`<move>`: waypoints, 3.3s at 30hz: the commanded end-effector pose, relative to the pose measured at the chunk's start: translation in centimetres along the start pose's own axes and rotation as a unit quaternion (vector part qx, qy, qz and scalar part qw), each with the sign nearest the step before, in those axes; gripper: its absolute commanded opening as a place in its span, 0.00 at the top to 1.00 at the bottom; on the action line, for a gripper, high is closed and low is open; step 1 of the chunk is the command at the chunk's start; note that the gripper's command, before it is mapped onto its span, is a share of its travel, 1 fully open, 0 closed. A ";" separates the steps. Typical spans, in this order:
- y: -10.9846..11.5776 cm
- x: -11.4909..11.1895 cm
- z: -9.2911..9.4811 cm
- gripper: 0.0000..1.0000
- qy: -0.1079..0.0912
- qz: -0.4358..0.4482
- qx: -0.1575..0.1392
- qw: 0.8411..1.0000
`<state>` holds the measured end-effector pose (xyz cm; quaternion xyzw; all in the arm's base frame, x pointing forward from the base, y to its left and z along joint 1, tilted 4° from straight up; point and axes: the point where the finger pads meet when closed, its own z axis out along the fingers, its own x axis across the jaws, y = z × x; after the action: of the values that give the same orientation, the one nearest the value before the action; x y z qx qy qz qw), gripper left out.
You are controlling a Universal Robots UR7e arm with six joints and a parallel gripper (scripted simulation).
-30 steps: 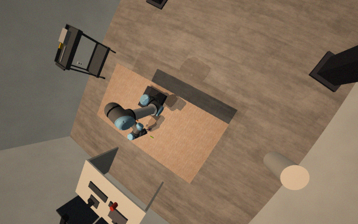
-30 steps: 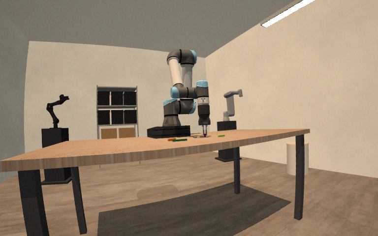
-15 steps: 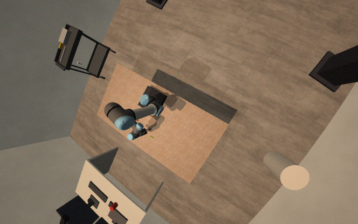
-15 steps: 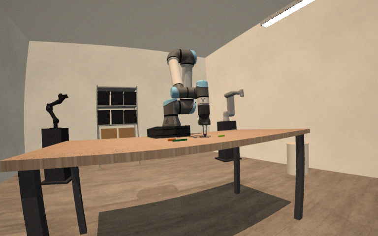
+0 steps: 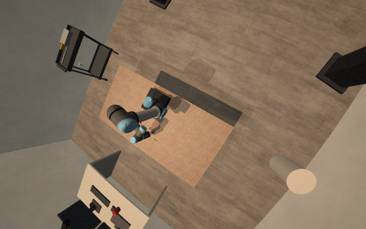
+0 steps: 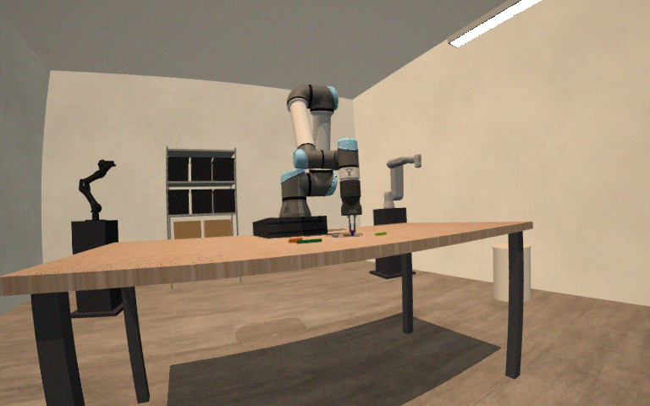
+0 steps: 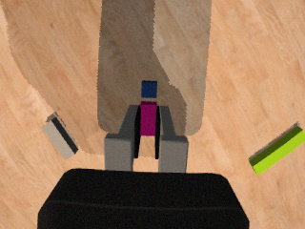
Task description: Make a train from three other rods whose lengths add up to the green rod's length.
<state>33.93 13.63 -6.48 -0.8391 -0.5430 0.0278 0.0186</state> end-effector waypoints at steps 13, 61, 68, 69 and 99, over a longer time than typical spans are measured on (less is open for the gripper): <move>0.0 -0.1 1.1 0.76 0.000 0.001 0.001 1.000; 0.0 -0.1 1.2 0.58 0.000 0.001 0.000 1.000; 0.0 -0.1 1.2 0.46 0.000 0.001 0.000 1.000; 0.0 -0.1 1.2 0.46 0.000 0.001 0.000 1.000; 0.3 0.0 -4.4 0.46 0.001 0.001 -0.003 1.000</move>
<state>34.41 13.62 -4.45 -0.8392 -0.5431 0.0227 0.0151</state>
